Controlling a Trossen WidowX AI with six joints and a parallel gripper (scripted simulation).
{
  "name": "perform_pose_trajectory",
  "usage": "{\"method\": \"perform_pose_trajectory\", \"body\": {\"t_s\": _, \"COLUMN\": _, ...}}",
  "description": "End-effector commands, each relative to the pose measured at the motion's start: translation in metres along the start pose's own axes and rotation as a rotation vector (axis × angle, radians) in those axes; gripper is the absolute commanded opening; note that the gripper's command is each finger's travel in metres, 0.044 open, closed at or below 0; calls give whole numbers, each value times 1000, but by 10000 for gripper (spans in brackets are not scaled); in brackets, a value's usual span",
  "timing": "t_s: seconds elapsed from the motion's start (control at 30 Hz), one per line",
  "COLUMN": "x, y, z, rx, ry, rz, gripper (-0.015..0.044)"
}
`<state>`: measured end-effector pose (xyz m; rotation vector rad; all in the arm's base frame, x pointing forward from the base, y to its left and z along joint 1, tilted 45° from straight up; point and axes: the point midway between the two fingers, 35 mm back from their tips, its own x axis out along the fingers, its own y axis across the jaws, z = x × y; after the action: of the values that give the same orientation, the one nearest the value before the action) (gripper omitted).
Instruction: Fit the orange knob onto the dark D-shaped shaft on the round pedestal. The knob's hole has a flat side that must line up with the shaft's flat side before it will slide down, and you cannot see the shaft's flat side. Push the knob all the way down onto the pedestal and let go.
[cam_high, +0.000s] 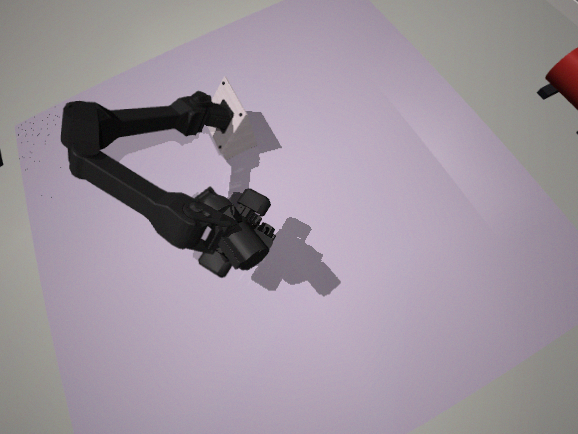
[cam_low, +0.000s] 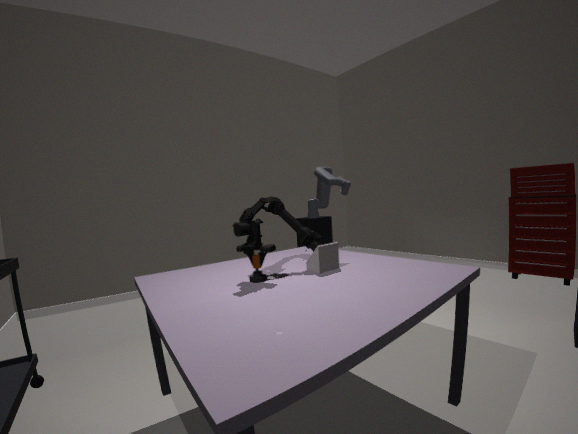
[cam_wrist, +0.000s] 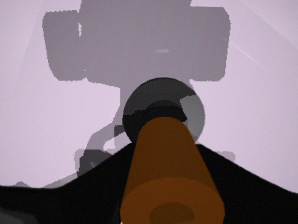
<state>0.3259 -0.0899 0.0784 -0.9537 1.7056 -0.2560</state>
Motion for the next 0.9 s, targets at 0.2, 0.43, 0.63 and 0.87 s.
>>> {"method": "perform_pose_trajectory", "body": {"t_s": 0.2, "x": 3, "y": -5, "z": 1, "rx": -47, "ry": -3, "rz": -3, "gripper": 0}}
{"method": "perform_pose_trajectory", "body": {"t_s": 0.43, "x": 0, "y": -5, "z": 2, "rx": -47, "ry": -3, "rz": -3, "gripper": 0}}
{"method": "perform_pose_trajectory", "body": {"t_s": 0.63, "x": -1, "y": -4, "z": 2, "rx": -132, "ry": -3, "rz": -3, "gripper": 0}}
{"method": "perform_pose_trajectory", "body": {"t_s": 0.87, "x": 0, "y": 1, "z": 1, "rx": -257, "ry": -3, "rz": -3, "gripper": 0}}
